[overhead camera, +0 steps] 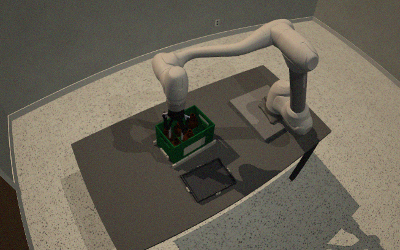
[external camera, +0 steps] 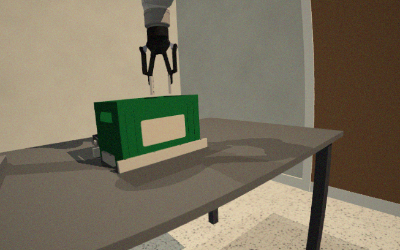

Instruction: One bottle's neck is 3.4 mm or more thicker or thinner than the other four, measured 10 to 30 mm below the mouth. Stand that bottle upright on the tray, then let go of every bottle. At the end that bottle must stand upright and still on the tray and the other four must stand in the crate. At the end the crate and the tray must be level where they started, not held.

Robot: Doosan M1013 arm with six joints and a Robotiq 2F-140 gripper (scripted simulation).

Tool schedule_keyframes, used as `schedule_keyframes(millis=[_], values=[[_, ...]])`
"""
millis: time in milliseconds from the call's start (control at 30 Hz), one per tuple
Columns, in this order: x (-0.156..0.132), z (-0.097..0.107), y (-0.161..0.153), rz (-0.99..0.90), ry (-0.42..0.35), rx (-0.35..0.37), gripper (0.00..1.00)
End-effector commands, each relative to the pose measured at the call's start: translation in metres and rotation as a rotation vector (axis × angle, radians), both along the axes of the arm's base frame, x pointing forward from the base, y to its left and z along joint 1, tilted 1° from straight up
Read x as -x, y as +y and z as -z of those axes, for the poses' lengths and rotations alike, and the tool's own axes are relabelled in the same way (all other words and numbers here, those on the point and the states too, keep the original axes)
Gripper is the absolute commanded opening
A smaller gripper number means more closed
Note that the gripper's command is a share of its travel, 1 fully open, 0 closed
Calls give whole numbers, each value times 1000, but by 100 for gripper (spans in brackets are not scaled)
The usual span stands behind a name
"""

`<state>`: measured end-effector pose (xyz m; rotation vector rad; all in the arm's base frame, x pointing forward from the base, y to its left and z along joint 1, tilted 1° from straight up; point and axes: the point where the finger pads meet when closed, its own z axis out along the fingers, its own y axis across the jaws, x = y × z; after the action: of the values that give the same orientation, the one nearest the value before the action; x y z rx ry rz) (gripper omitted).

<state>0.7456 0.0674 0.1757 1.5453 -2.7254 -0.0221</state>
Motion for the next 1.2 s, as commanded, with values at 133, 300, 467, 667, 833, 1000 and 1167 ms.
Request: schedule_keyframes(millis=[133,300,467,667,833,1000,1167], values=[[0,2,0,0,0,0,38],[0,6,0,0,0,0,38],[0,11,0,0,0,0,38],[0,16,0,0,0,0,38],[0,22,0,0,0,0,38],[0,28,0,0,0,0,38],[1,34,0,0,0,0,38]])
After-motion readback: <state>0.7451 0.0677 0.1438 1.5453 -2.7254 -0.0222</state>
